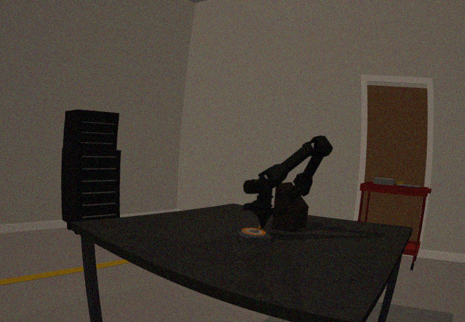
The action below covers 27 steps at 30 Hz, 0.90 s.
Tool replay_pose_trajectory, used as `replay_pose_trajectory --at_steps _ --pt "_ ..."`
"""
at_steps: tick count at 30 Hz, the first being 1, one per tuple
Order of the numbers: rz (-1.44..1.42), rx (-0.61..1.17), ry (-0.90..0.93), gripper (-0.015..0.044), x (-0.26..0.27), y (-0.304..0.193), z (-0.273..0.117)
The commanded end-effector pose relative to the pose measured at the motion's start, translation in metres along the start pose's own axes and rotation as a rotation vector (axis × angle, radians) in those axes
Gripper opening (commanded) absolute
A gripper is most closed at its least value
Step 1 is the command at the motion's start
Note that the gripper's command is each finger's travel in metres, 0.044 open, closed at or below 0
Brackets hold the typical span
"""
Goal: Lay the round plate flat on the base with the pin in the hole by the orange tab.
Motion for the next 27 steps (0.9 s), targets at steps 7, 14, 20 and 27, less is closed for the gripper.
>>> replay_pose_trajectory --at_steps 7,14,20,27 --pt "-0.002 0.002 -0.005 0.0000 -0.014 -0.001 -0.001" --pt "-0.002 0.002 -0.006 0.0000 -0.023 -0.001 -0.003" --pt "-0.002 0.002 -0.006 0.0000 -0.030 0.000 -0.004" --pt "-0.002 0.002 -0.007 0.0000 -0.034 0.001 -0.004"
Point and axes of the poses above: the point midway between the two fingers, 35 mm back from their tips, its own z axis out along the fingers, its own x axis across the jaws, y = z × x, the point moved 2 cm from there along -z, back along the fingers, and after that the axes turned 8 degrees about -z, right-handed, at the moved point
